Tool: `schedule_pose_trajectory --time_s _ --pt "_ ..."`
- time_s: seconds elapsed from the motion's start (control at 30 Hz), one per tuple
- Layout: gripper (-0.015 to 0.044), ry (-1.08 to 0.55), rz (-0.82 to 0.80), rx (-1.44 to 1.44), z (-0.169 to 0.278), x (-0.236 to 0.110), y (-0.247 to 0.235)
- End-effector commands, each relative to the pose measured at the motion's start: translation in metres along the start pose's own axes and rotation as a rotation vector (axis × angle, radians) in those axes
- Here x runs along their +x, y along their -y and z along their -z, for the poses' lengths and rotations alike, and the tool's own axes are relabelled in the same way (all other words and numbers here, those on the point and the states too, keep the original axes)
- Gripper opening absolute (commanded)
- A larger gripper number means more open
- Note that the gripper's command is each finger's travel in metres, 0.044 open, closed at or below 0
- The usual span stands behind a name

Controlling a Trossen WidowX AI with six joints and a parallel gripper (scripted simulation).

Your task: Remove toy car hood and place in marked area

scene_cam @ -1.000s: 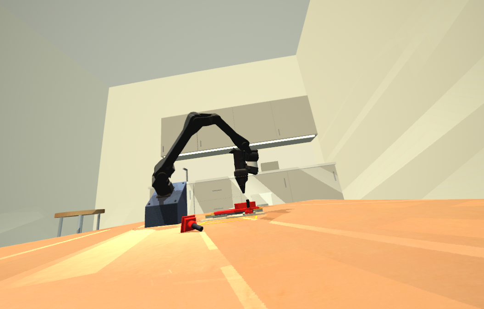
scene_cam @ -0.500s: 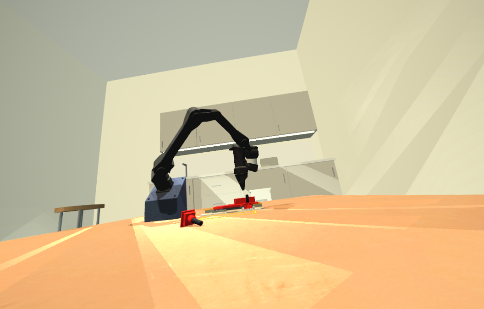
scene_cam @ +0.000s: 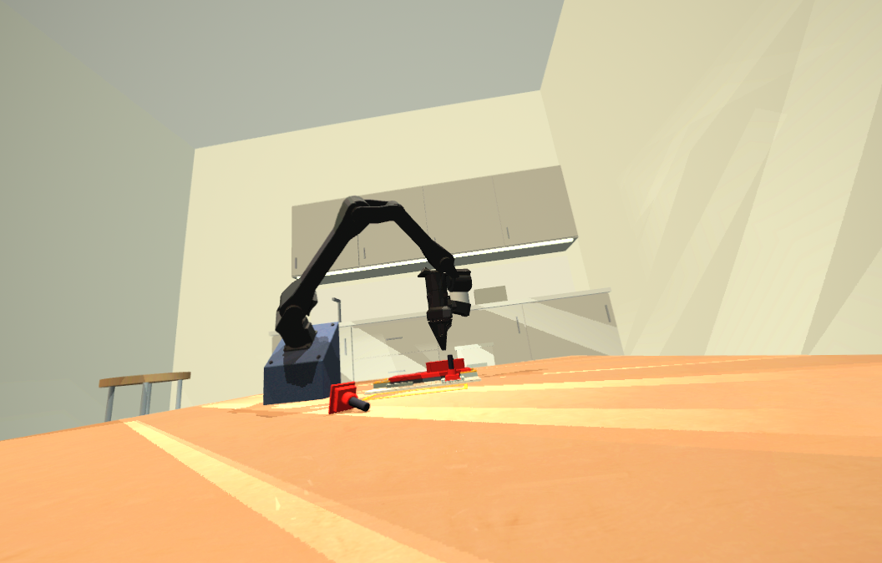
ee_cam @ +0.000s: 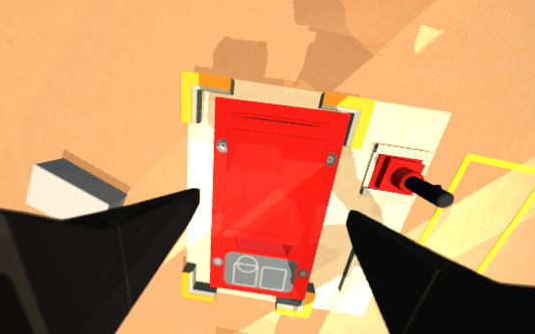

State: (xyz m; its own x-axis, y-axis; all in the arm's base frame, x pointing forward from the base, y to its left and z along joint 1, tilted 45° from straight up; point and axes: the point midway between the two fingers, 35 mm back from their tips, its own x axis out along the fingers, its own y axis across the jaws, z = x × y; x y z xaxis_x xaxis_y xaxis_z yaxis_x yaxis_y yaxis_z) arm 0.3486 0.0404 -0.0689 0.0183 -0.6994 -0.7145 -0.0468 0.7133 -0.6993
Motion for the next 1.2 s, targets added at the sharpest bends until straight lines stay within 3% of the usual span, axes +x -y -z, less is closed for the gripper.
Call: schedule_pose_trajectory --time_s 0.0,1.17 --pt "0.044 -0.001 0.004 -0.008 0.001 0.004 -0.001" --pt "0.044 -0.001 0.006 -0.008 0.001 0.024 -0.001"
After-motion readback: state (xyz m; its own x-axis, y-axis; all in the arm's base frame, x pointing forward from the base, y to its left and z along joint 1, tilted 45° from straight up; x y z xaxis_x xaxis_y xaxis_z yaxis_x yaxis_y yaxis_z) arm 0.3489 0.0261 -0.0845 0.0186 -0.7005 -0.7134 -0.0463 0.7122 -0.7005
